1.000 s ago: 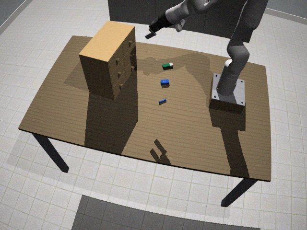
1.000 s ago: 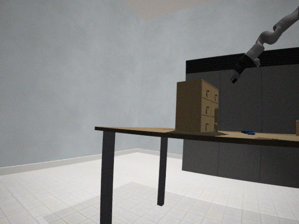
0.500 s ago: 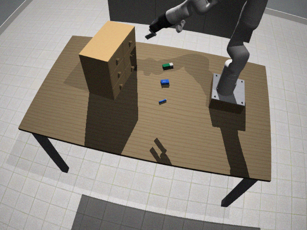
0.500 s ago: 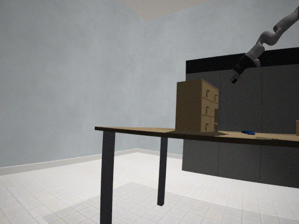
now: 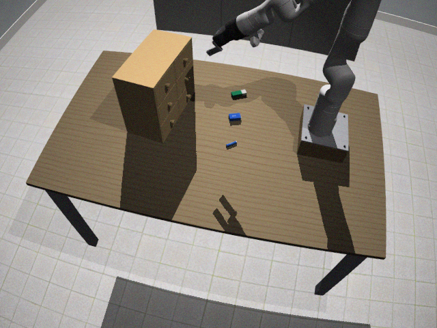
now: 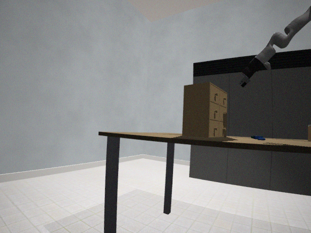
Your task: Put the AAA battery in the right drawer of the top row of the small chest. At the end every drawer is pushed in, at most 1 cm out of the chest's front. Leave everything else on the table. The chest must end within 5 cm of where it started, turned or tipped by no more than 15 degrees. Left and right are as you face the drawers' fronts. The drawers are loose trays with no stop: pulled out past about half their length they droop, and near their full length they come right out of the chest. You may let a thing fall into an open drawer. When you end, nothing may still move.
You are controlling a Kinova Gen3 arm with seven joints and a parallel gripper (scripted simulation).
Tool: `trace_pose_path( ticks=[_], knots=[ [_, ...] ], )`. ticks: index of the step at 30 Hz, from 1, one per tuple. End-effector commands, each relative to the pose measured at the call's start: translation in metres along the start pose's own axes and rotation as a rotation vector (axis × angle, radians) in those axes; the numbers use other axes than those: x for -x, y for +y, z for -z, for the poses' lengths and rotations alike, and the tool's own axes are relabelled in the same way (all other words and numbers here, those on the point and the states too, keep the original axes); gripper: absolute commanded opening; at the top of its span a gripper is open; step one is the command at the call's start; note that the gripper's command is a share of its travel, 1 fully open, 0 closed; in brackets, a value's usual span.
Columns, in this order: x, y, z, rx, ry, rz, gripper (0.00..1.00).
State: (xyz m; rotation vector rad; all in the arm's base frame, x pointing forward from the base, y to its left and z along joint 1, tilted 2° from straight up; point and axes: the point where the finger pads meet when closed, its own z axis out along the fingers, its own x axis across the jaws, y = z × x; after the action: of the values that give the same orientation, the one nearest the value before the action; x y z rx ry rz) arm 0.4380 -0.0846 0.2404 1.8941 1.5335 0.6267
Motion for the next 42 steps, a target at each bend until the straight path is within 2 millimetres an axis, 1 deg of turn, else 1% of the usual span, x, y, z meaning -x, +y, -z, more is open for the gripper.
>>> trace_pose_path(
  ticks=[1, 42],
  knots=[
    [-0.0007, -0.0021, -0.0010, 0.008, -0.002, 0.000, 1.00],
    [-0.0016, -0.0017, -0.0037, 0.031, 0.001, 0.000, 1.00]
  ],
)
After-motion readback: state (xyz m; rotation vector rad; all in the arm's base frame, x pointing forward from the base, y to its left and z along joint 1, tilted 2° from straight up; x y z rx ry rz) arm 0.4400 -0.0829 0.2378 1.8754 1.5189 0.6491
